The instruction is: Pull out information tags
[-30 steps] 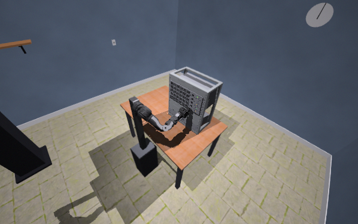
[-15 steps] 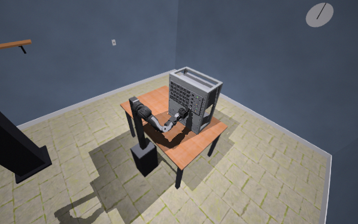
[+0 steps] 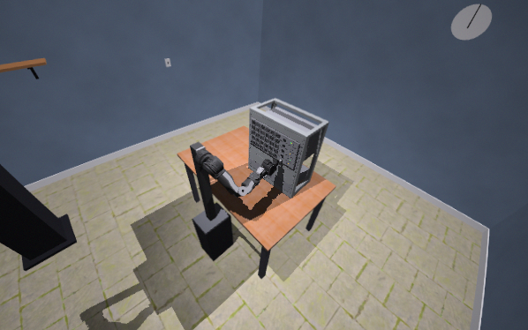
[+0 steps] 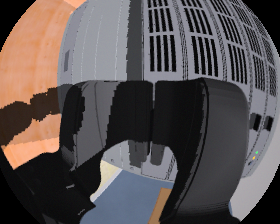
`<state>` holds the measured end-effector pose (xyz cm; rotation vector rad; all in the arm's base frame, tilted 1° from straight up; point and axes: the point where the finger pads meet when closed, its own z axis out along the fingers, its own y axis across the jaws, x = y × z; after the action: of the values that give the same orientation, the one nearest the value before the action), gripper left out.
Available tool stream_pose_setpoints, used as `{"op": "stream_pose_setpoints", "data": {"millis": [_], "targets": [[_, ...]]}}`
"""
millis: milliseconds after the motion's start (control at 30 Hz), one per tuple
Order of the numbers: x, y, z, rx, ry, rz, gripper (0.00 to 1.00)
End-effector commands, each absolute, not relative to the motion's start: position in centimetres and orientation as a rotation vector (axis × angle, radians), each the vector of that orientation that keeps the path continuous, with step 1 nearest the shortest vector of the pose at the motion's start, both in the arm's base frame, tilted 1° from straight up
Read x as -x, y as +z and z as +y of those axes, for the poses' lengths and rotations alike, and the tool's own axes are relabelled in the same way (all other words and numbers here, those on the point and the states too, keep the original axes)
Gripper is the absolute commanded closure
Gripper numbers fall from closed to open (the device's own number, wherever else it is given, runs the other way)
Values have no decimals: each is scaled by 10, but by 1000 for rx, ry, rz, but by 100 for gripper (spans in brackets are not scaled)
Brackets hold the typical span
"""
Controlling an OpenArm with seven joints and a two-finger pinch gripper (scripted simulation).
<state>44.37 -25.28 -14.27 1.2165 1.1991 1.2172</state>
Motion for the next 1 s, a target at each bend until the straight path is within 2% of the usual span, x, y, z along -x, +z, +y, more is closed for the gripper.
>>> {"op": "stream_pose_setpoints", "data": {"millis": [0,967], "targets": [[-441,-140,-251,-1210,1228,1198,100],[-427,-140,-251,-1210,1228,1197,100]]}}
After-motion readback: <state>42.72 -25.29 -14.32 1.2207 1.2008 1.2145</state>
